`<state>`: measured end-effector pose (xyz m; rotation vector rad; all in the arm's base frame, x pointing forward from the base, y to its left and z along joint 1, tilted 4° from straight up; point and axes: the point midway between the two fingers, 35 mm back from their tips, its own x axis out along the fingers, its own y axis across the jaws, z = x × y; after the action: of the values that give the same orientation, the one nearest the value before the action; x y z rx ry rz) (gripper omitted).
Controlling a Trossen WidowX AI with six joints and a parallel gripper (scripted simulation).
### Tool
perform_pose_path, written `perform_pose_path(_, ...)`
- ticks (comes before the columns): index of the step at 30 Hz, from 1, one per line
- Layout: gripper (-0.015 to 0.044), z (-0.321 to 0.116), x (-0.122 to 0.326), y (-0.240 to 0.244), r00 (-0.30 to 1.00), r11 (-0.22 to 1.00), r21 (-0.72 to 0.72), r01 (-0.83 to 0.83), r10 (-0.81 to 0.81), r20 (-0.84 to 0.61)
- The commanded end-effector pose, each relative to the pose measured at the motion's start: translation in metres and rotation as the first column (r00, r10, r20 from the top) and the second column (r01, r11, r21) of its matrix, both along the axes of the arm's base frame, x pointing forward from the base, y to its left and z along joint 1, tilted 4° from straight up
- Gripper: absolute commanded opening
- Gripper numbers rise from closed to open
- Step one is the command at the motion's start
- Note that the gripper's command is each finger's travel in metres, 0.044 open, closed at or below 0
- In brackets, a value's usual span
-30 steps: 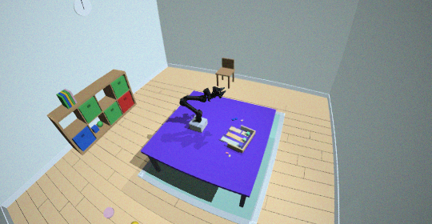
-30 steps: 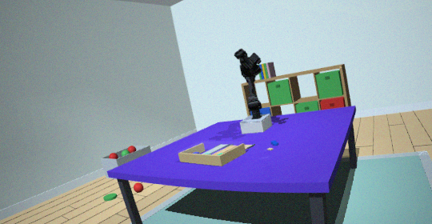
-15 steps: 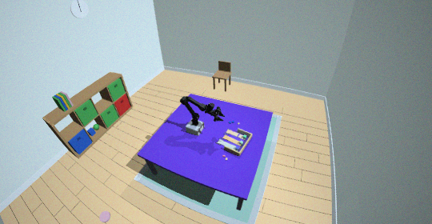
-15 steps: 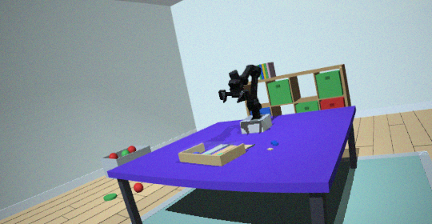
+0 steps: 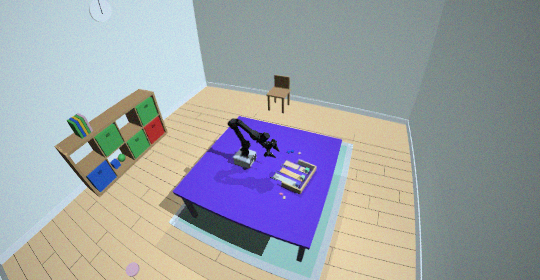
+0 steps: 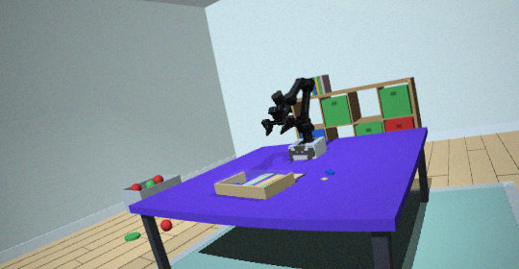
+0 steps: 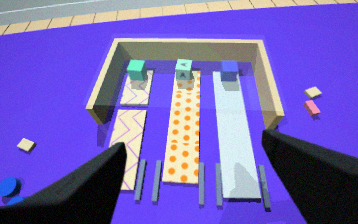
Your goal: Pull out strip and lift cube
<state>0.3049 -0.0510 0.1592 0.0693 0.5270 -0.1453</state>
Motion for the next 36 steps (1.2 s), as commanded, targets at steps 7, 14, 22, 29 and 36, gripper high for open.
perform_pose_path(7, 0.0190, -0.022, 0.033, -0.003, 0.959, 0.996, 0.085, 0.036, -0.011, -0.284)
perform_pose_path(14, 0.0006, -0.056, 0.063, -0.003, 0.826, 0.985, 0.142, 0.100, -0.002, -0.564)
perform_pose_path(22, 0.0000, -0.101, 0.084, -0.002, 0.610, 0.971, 0.158, 0.181, 0.015, -0.792)
perform_pose_path(29, 0.0000, -0.106, 0.086, -0.001, 0.595, 0.970, 0.158, 0.187, 0.016, -0.804)
perform_pose_path(36, 0.0000, -0.117, 0.088, -0.001, 0.595, 0.970, 0.158, 0.187, 0.016, -0.804)
